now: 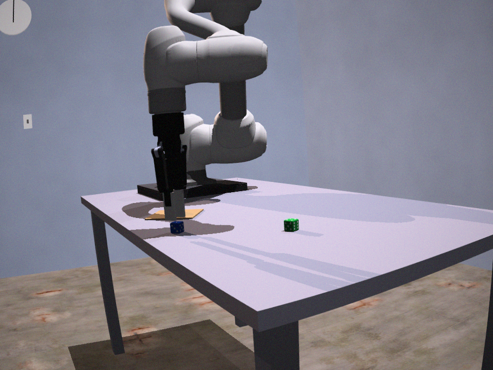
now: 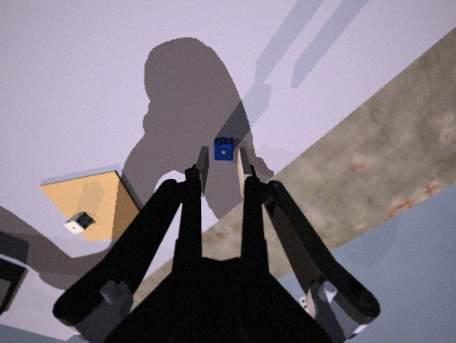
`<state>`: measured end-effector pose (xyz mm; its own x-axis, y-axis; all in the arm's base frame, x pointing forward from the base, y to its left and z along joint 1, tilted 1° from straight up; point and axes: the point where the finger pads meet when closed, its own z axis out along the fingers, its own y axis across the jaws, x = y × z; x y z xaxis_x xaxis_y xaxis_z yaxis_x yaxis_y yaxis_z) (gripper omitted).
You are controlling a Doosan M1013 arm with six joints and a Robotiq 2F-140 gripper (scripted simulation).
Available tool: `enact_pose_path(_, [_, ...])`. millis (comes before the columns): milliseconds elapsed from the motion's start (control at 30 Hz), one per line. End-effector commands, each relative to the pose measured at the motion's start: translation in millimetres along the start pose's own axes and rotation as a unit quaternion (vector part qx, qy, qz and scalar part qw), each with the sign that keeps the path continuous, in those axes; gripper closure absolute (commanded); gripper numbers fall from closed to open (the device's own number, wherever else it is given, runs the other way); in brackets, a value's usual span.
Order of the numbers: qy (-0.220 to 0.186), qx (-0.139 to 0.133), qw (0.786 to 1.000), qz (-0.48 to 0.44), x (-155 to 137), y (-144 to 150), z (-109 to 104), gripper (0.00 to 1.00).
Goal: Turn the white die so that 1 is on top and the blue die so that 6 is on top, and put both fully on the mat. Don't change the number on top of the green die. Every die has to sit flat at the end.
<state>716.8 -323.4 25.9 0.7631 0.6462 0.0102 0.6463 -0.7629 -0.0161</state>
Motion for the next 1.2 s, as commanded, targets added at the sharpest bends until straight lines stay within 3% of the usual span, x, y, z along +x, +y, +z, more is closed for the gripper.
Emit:
enact_pose_path(0, [0.0,0.0,1.0,0.0,0,0,0,0.68])
enact_pose_path(567, [0.0,0.0,1.0,0.0,0,0,2,0.68])
enact_pose_path(1167, [0.0,0.0,1.0,0.0,0,0,25,0.68])
